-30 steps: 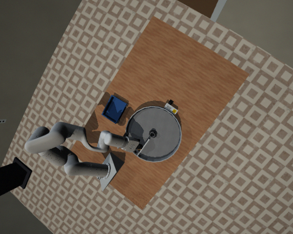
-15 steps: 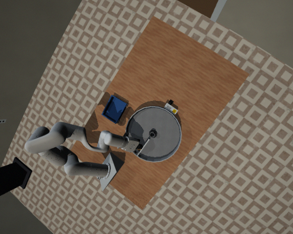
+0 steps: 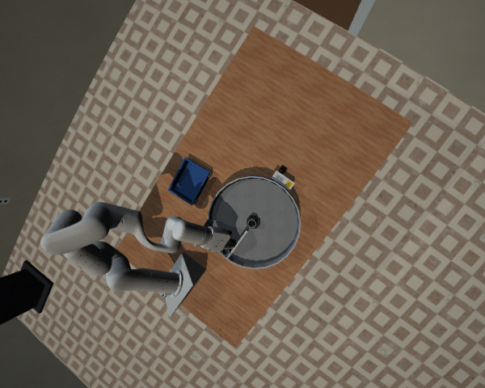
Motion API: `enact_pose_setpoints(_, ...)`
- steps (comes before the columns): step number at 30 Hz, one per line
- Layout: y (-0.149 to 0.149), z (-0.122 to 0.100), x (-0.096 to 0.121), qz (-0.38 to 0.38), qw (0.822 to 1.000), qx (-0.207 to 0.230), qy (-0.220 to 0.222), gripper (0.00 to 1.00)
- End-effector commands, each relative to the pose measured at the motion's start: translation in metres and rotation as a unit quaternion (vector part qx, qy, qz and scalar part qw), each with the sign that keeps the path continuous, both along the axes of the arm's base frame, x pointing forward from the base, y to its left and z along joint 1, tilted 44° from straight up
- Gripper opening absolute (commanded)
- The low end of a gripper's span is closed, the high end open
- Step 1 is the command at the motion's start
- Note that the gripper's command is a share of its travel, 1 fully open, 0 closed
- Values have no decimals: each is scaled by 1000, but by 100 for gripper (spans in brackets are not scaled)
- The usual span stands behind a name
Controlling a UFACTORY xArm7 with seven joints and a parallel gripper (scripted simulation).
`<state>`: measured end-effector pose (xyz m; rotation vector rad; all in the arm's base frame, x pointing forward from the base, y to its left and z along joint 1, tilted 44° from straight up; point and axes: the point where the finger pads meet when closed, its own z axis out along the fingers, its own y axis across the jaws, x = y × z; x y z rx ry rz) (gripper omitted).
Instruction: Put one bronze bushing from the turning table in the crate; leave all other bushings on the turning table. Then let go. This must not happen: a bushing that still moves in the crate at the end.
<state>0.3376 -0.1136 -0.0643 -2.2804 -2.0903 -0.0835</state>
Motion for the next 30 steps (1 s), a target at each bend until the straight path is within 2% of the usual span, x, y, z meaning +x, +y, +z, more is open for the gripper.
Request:
enact_pose_setpoints(1, -1, 1, 1, -1, 1000, -1, -1, 0)
enact_pose_setpoints(21, -8, 8, 0, -1, 1000, -1, -1, 0)
enact_pose_setpoints(30, -36, 36, -3, -1, 1000, -1, -1, 0)
